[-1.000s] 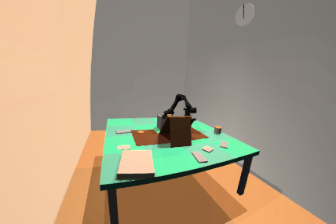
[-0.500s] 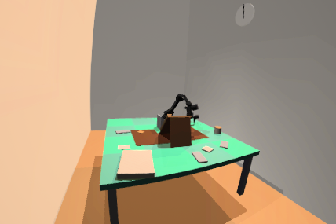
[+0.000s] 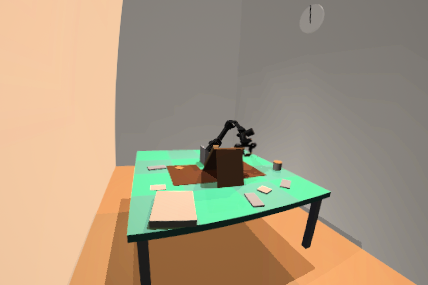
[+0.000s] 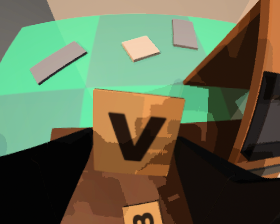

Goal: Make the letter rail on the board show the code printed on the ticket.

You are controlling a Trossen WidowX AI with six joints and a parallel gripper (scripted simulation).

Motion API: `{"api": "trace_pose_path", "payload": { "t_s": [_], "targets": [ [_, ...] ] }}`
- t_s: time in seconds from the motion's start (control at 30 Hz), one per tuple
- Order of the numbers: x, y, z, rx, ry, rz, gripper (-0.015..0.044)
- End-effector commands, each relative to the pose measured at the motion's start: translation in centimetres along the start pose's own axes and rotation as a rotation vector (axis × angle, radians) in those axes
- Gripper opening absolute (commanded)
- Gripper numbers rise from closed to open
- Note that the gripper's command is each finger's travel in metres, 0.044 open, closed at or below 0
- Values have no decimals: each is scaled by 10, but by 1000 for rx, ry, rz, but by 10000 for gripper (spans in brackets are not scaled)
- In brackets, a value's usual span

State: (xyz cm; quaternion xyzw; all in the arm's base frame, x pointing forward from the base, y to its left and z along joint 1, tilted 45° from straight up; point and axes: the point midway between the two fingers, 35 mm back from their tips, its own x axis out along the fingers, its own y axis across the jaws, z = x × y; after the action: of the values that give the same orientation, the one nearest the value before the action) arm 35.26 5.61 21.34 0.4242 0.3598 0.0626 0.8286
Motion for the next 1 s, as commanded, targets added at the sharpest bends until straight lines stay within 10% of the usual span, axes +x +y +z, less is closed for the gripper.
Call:
{"api": "trace_pose_path", "payload": {
  "t_s": [0.0,0.97],
  "targets": [
    [-3,3,14,-86,-47,2,0],
    [-2,-3,12,-86,-46,2,0]
  ]
}}
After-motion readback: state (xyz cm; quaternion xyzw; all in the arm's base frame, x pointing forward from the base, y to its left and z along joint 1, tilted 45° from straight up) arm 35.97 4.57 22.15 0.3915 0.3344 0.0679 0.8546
